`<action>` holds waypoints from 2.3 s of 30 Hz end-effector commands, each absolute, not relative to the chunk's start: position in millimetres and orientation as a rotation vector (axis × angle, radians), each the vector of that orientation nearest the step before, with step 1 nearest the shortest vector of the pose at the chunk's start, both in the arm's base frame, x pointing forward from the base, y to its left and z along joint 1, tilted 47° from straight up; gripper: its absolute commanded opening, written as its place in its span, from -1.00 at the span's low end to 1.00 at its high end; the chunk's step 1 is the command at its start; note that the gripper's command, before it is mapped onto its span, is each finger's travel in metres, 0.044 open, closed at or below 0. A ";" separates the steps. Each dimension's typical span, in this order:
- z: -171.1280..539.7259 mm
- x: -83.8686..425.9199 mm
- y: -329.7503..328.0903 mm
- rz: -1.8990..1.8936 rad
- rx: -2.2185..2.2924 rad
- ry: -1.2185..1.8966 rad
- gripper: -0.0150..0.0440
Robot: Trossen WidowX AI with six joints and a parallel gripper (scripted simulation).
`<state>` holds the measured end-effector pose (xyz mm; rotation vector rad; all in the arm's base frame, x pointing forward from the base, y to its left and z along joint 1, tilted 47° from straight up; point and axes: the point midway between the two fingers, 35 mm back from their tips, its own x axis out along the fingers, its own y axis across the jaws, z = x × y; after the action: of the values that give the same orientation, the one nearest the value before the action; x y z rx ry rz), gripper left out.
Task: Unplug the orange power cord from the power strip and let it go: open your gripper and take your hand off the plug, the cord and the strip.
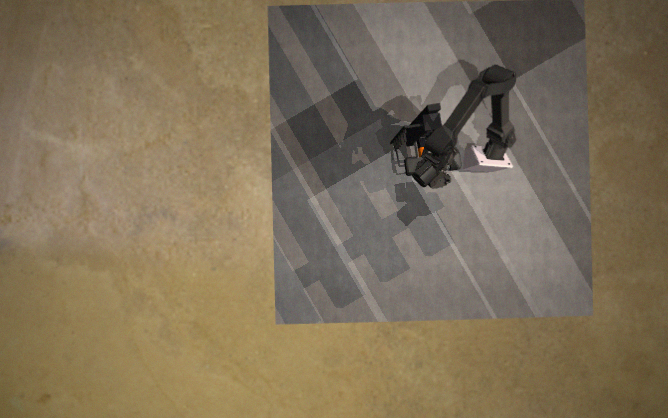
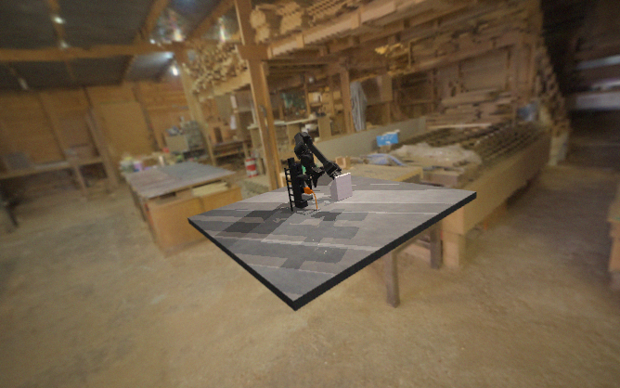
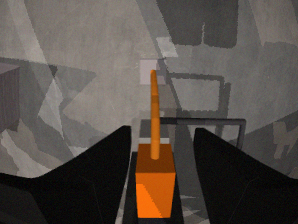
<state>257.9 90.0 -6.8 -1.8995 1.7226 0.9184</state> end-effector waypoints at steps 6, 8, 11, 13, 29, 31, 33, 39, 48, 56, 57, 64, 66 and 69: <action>-7.5 256.6 86.6 0.932 -1.923 1.742 0.05; -5.9 257.2 85.1 0.932 -1.923 1.742 0.05; -2.5 258.3 81.9 0.933 -1.924 1.742 0.05; -0.1 259.1 79.7 0.933 -1.924 1.742 0.05; 18.4 263.8 61.6 0.931 -1.925 1.743 0.05; 19.9 264.1 60.1 0.931 -1.925 1.744 0.05; 20.1 264.1 59.9 0.931 -1.925 1.744 0.05; 18.5 264.2 58.3 0.931 -1.925 1.744 0.05; 11.9 264.3 51.1 0.930 -1.925 1.744 0.05; 13.5 264.9 53.5 0.929 -1.915 1.744 -0.37; 13.5 264.9 53.5 0.929 -1.915 1.744 -0.40; 12.4 264.7 54.7 0.930 -1.915 1.744 -0.49; 10.7 264.5 56.4 0.930 -1.915 1.743 -0.49; 7.5 263.9 59.9 0.931 -1.915 1.742 -0.49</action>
<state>264.4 53.3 12.7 -1.9194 1.7493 0.9290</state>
